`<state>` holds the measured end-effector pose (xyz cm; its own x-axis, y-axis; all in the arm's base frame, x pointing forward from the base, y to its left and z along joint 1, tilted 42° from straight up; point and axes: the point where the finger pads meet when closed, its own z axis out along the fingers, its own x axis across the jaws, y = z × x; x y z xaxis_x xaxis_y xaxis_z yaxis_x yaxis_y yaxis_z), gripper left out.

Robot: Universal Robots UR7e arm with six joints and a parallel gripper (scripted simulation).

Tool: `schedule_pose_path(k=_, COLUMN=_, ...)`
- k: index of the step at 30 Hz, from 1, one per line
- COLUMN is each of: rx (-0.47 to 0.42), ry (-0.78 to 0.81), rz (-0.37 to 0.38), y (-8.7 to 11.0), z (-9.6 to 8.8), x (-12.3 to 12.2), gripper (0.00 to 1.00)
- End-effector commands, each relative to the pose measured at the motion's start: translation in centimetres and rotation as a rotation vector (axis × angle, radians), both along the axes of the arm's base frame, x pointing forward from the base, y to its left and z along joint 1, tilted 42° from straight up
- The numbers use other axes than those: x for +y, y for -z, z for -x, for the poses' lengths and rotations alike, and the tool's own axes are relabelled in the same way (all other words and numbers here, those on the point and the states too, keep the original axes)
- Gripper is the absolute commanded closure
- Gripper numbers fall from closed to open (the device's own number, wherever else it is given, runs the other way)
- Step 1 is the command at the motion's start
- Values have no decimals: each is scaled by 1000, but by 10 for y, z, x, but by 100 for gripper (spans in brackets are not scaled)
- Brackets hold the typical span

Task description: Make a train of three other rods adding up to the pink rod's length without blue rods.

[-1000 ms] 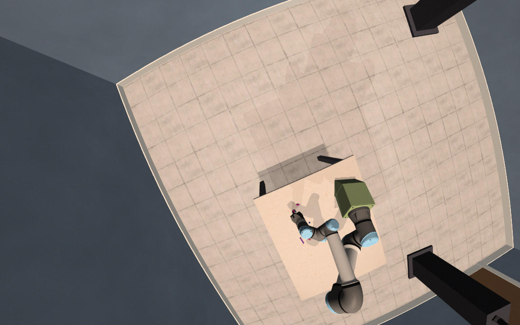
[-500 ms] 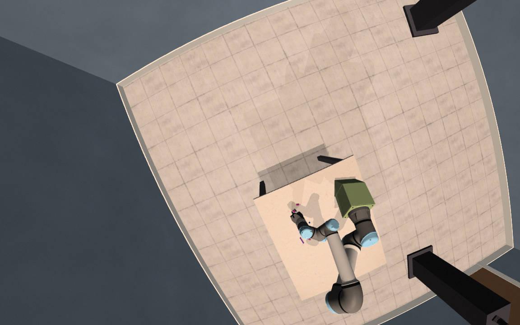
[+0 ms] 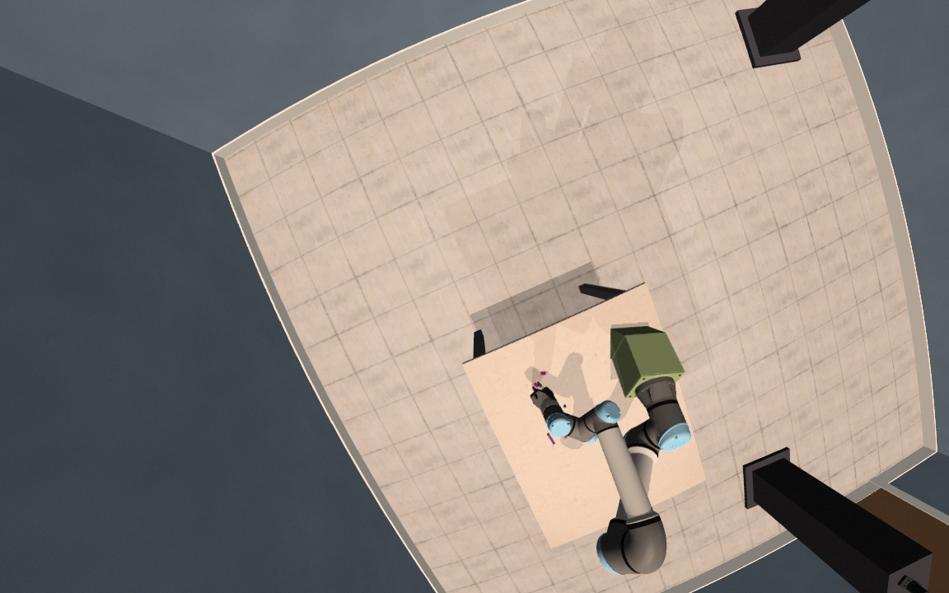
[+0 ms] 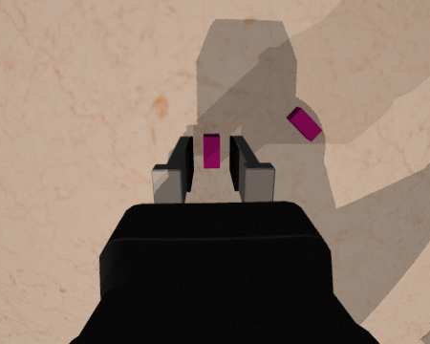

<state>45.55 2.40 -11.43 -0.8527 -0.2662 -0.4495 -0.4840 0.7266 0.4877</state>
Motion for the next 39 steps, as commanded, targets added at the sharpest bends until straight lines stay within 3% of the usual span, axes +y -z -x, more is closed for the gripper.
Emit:
schedule_pose_path(k=1, rx=-2, ry=1, rz=1, y=-10, z=2, x=-9, gripper=46)
schedule_pose_path(k=16, rx=-2, ry=1, rz=1, y=-55, z=14, x=-46, gripper=46)
schedule_pose_path(k=26, rx=-2, ry=1, rz=1, y=-61, z=16, x=-52, gripper=46)
schedule_pose_path(k=27, rx=-2, ry=1, rz=1, y=-61, z=16, x=-52, gripper=0)
schedule_pose_path(k=39, rx=-2, ry=1, rz=1, y=-61, z=16, x=-52, gripper=0)
